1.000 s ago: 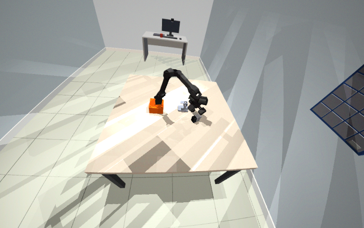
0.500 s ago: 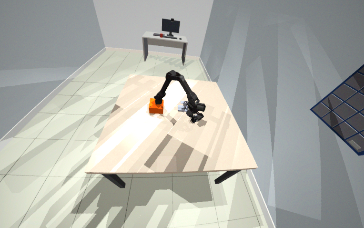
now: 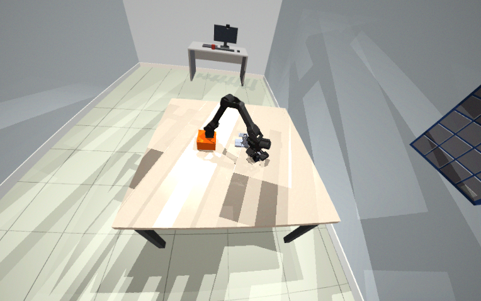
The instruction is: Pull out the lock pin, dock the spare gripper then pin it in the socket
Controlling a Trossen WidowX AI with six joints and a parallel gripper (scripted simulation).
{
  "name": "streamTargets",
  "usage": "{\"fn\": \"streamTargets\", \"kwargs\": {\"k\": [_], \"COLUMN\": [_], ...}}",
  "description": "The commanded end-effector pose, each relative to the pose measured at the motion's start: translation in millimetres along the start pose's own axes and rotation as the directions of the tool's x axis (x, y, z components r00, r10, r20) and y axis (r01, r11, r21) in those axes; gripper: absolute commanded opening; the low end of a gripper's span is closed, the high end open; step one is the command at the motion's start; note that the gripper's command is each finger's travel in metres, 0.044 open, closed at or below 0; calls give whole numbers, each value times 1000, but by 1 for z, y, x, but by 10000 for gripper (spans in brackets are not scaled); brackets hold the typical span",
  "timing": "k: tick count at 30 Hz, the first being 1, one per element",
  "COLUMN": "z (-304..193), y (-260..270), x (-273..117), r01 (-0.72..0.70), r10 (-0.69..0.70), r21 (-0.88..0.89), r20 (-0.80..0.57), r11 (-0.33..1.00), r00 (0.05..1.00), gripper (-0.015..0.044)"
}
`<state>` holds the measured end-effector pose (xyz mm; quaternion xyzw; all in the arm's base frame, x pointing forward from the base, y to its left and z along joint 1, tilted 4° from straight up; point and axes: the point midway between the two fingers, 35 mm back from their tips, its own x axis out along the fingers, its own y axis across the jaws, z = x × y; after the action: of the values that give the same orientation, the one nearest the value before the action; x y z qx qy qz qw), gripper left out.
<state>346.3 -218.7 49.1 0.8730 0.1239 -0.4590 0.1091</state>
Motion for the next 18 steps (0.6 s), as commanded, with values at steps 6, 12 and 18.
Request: {"fn": "streamTargets", "kwargs": {"k": [6,12,18], "z": [8,13,18], "y": [-1,-1,-2], "x": [15,23,31], "r01": [2,2,2], "r10": [-2,-2,-2], "r21": [3,3,3], "r20": [-2,-2,-2], "r11": [1000,1000,1000], "r00": [1000,1000,1000], "gripper": [440,440,440]}}
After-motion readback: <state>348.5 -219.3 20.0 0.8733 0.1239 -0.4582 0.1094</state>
